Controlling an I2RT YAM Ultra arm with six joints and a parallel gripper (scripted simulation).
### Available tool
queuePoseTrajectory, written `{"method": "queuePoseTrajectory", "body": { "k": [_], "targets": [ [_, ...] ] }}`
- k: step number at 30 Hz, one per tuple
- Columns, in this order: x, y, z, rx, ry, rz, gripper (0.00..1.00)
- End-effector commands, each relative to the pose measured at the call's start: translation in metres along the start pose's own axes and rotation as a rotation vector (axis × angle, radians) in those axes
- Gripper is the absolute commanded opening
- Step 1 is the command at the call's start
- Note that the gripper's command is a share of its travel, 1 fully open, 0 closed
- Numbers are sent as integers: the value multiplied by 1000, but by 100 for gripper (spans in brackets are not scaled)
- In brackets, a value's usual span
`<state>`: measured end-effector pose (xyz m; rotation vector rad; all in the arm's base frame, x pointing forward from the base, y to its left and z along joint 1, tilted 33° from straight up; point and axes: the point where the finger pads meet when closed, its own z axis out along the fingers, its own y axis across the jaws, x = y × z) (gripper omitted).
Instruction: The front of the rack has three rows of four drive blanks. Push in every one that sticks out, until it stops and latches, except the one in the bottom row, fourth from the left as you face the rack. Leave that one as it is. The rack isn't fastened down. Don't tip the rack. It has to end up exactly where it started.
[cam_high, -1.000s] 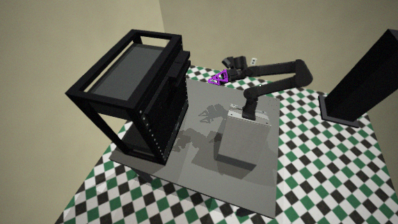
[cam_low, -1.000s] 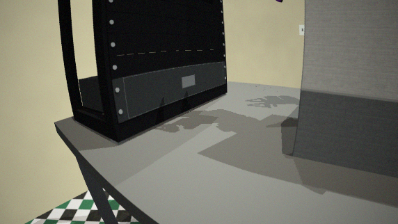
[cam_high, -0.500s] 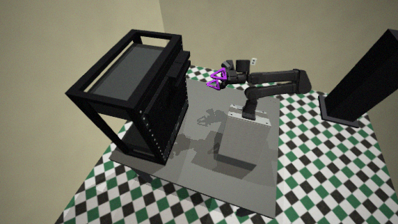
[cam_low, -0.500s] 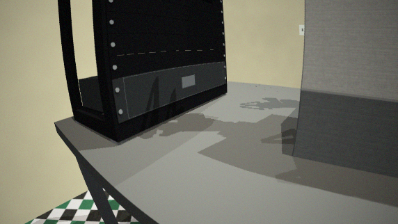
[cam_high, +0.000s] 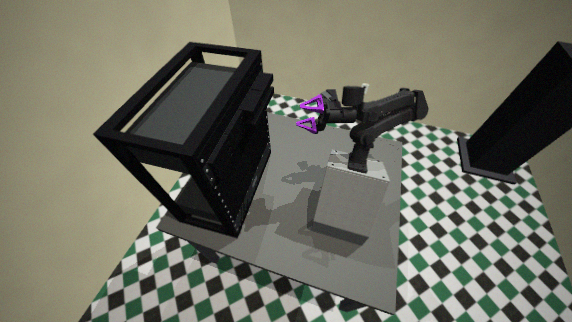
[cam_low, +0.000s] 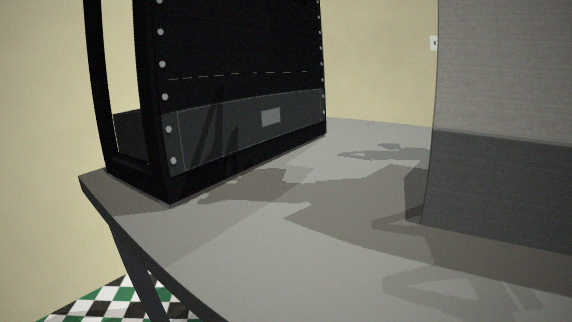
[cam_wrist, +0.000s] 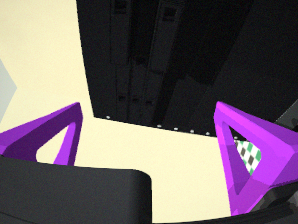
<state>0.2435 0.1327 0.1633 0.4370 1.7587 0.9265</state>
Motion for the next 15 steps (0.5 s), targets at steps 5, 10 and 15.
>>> {"method": "queuePoseTrajectory", "body": {
  "k": [5,10,15],
  "targets": [
    [-31,23,10,81,-302,131,100],
    [-30,24,11,86,-340,152,100],
    [-29,25,11,88,-342,146,100]
  ]
}}
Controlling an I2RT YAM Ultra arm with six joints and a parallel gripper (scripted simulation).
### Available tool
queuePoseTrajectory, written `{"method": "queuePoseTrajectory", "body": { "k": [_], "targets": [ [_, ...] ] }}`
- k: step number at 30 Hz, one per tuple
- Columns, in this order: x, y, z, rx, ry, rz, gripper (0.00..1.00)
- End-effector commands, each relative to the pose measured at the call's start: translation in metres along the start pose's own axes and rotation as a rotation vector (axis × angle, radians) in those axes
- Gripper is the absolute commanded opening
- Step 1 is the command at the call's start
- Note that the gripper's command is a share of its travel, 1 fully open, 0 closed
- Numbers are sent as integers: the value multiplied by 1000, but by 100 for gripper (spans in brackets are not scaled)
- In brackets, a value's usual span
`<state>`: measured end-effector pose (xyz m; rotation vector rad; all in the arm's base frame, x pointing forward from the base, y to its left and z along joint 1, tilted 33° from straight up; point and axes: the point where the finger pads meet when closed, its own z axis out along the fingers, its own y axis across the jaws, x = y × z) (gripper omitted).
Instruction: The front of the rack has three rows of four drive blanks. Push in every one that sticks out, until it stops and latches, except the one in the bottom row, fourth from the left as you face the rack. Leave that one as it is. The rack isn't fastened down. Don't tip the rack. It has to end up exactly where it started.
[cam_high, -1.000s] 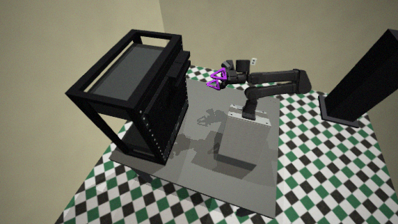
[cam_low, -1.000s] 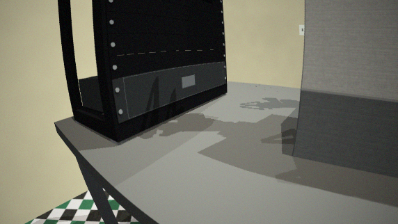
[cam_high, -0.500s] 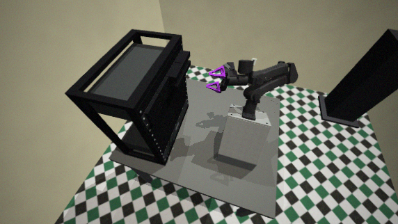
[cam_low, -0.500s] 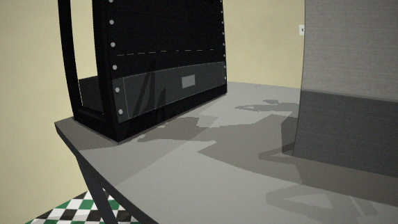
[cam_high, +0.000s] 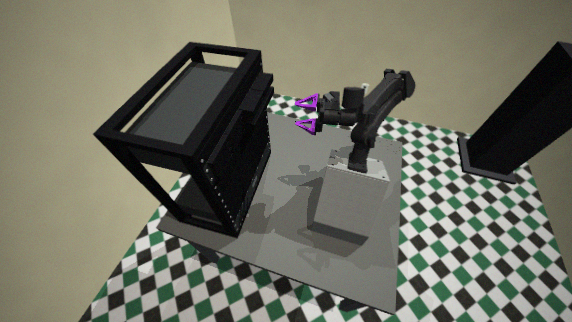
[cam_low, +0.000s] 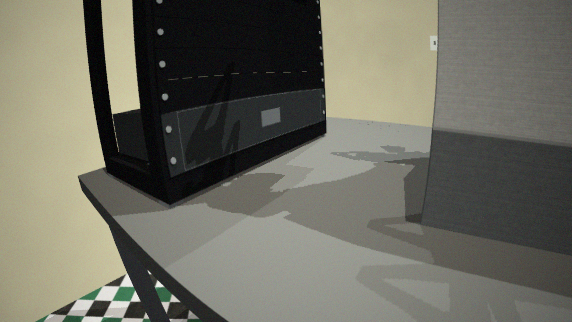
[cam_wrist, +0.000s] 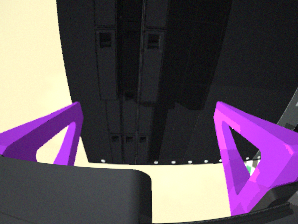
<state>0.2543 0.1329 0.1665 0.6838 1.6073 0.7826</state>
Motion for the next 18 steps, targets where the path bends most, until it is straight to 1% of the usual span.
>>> {"method": "queuePoseTrajectory", "body": {
  "k": [1,18],
  "targets": [
    [-21,26,4,-43,-106,75,100],
    [-21,26,4,-46,-103,74,100]
  ]
}}
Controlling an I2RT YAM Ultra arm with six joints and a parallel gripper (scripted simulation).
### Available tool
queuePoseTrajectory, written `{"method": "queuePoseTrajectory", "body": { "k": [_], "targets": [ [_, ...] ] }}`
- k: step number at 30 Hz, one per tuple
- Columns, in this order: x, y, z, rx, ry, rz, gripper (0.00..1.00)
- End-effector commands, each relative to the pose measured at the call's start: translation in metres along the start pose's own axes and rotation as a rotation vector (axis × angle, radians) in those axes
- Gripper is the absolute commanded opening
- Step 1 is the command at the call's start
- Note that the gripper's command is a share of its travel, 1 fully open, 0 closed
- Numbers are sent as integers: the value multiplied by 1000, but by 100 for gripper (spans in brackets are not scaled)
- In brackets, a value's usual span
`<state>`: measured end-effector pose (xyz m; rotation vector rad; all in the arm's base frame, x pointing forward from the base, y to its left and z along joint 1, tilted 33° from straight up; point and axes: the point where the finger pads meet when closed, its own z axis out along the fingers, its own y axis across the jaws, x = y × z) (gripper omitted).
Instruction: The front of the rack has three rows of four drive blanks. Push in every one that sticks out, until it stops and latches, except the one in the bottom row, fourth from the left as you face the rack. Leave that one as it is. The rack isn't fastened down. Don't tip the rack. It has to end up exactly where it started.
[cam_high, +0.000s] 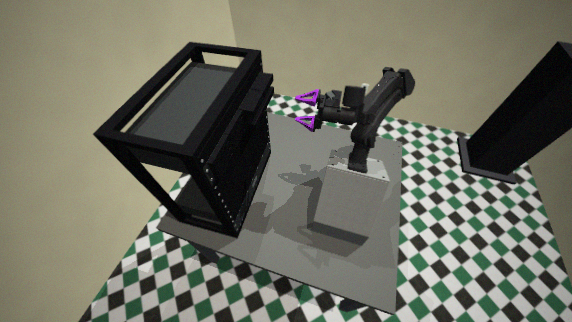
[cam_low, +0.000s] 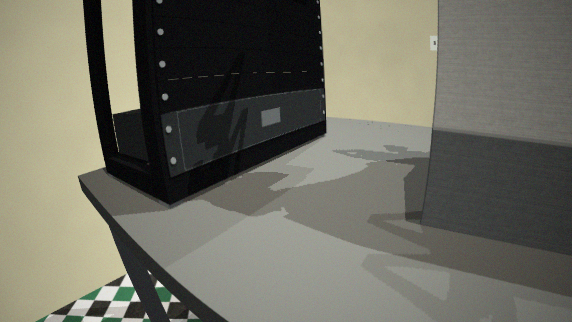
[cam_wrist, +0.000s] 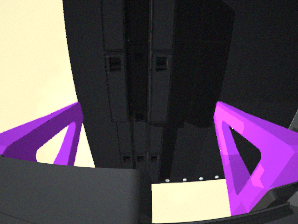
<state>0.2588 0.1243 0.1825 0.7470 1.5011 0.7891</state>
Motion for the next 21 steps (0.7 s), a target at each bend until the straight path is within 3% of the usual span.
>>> {"method": "queuePoseTrajectory", "body": {
  "k": [1,11,21],
  "targets": [
    [-3,18,4,-30,-8,21,100],
    [2,19,18,-26,-16,21,100],
    [19,26,52,-27,-16,20,100]
  ]
}}
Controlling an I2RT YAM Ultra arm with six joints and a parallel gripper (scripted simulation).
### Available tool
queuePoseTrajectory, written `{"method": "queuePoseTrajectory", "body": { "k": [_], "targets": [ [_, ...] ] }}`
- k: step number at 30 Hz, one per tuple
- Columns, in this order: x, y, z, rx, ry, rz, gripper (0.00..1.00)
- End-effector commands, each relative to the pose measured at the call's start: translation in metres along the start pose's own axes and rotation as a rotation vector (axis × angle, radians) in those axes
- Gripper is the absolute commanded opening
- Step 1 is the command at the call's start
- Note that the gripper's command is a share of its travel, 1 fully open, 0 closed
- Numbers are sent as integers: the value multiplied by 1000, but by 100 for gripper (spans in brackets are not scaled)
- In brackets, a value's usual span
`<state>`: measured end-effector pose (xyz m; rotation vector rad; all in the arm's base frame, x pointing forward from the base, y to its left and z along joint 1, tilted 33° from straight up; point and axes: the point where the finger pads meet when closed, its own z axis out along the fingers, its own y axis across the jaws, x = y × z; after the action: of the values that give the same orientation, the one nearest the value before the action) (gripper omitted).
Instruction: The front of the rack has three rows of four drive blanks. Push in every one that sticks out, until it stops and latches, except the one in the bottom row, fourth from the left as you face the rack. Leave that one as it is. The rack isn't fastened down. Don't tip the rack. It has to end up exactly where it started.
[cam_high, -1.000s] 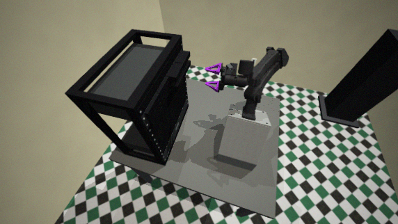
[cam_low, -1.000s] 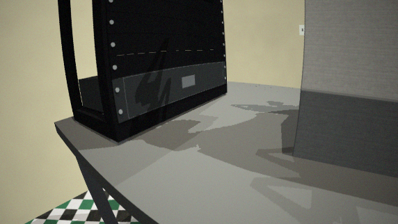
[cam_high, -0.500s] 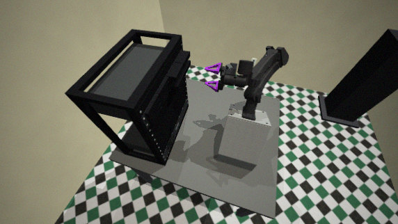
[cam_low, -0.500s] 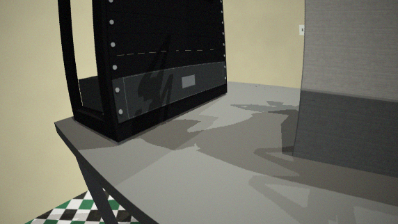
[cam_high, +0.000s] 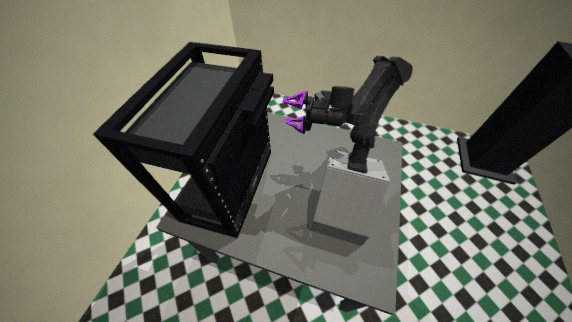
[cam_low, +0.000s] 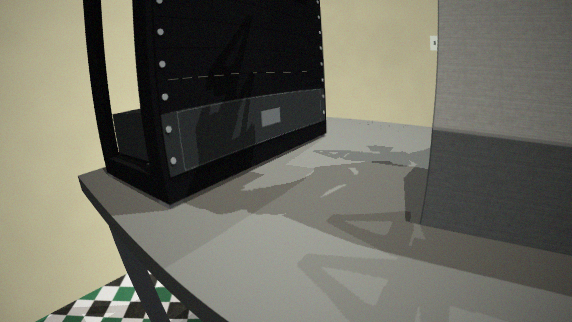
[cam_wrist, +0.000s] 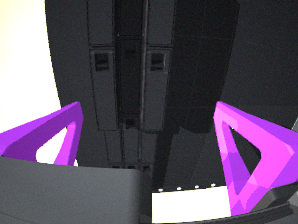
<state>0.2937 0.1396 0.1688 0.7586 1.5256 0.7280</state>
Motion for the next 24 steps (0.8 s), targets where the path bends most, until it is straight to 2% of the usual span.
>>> {"method": "queuePoseTrajectory", "body": {
  "k": [1,5,24],
  "targets": [
    [2,30,17,-74,-8,53,100],
    [5,31,22,-74,-8,53,100],
    [8,36,20,-87,2,57,100]
  ]
}}
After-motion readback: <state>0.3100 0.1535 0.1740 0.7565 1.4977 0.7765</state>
